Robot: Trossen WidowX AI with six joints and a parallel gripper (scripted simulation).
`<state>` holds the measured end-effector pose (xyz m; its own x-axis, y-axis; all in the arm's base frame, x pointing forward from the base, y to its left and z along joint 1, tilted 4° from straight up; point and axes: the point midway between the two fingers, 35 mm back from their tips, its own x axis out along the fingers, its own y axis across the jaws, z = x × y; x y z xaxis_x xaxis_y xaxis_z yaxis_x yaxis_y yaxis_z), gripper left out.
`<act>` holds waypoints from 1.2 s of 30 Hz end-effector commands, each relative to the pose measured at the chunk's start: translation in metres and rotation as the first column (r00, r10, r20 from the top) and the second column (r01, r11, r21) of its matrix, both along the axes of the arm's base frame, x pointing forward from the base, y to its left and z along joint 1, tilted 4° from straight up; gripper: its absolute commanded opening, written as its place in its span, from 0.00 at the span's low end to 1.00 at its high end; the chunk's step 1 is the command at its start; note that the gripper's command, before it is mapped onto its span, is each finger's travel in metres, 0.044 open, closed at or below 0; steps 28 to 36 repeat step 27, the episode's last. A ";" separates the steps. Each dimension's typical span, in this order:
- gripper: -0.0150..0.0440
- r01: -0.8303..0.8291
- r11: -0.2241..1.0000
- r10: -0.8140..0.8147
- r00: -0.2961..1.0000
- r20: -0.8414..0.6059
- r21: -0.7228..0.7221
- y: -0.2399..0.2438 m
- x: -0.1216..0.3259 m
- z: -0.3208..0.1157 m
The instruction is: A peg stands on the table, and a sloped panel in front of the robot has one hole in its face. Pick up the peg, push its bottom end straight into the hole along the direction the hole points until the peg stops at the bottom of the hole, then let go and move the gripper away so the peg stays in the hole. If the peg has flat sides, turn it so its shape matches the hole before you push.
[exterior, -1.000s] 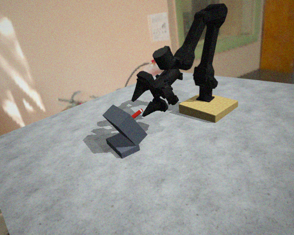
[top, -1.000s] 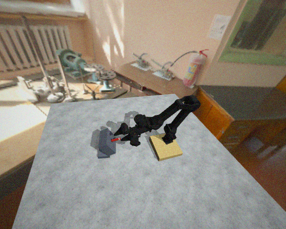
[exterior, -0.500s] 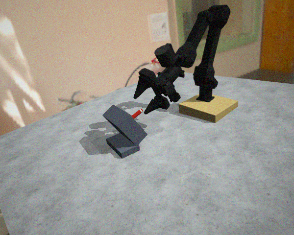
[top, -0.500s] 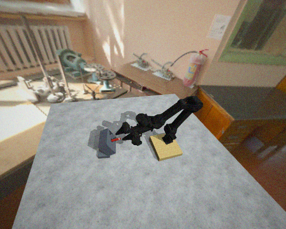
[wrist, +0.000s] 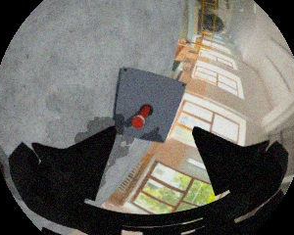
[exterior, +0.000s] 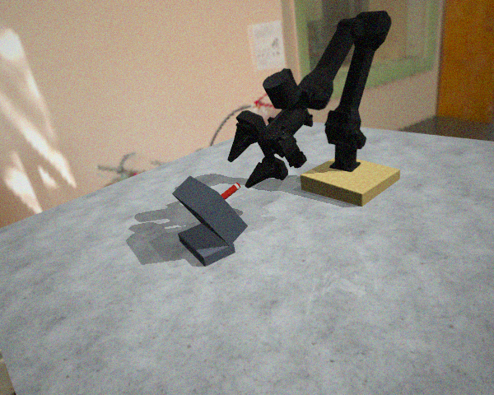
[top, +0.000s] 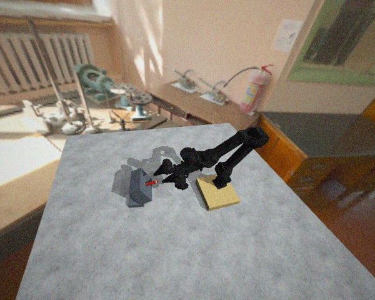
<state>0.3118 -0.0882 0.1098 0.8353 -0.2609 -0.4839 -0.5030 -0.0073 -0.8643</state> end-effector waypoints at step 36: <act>1.00 0.003 1.000 -0.003 1.000 -0.003 0.003 0.006 -0.018 0.013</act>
